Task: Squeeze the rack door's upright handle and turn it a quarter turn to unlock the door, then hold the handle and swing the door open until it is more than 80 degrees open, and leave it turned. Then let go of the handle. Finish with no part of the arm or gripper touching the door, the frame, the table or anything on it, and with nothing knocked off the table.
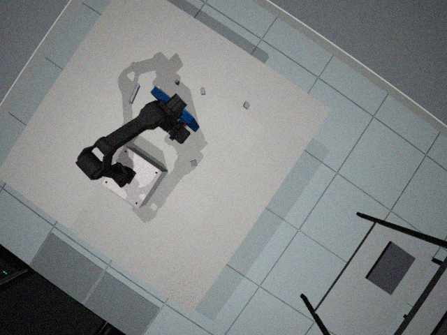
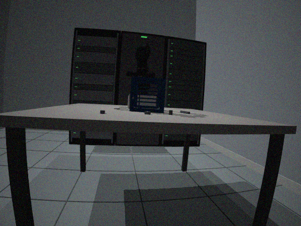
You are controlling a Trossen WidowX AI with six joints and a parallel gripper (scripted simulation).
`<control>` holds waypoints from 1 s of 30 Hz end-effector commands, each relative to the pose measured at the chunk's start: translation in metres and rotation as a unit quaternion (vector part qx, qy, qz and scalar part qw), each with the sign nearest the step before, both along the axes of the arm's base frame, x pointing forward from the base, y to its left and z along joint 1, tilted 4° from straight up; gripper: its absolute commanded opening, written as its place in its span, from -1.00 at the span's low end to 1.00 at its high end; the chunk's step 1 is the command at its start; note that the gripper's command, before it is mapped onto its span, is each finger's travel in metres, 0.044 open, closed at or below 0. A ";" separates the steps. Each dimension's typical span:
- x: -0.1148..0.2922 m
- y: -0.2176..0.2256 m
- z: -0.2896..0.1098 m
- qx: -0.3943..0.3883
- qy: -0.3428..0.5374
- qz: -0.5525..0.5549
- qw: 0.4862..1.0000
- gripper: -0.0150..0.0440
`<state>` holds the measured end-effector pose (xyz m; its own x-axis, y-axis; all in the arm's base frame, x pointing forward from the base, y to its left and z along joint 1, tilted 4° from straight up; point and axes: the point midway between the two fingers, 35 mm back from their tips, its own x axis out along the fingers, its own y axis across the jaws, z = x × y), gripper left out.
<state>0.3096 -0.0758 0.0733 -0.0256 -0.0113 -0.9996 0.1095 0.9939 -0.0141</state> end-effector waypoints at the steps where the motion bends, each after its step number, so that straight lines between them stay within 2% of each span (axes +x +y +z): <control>1: -0.002 0.000 -0.002 0.000 0.003 0.002 1.000 -0.41; 8: -0.002 0.000 -0.002 -0.001 0.003 -0.015 1.000 -0.46; 16: -0.002 0.000 -0.002 -0.006 0.001 -0.206 0.979 -0.46; 23: -0.002 0.000 -0.002 -0.011 -0.001 -0.371 0.929 -0.46; 30: -0.002 0.000 -0.002 -0.015 -0.003 -0.524 0.851 -0.46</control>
<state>0.3087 -0.0771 0.0731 -0.0296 -0.0178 -0.9994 0.8679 0.4955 -0.0345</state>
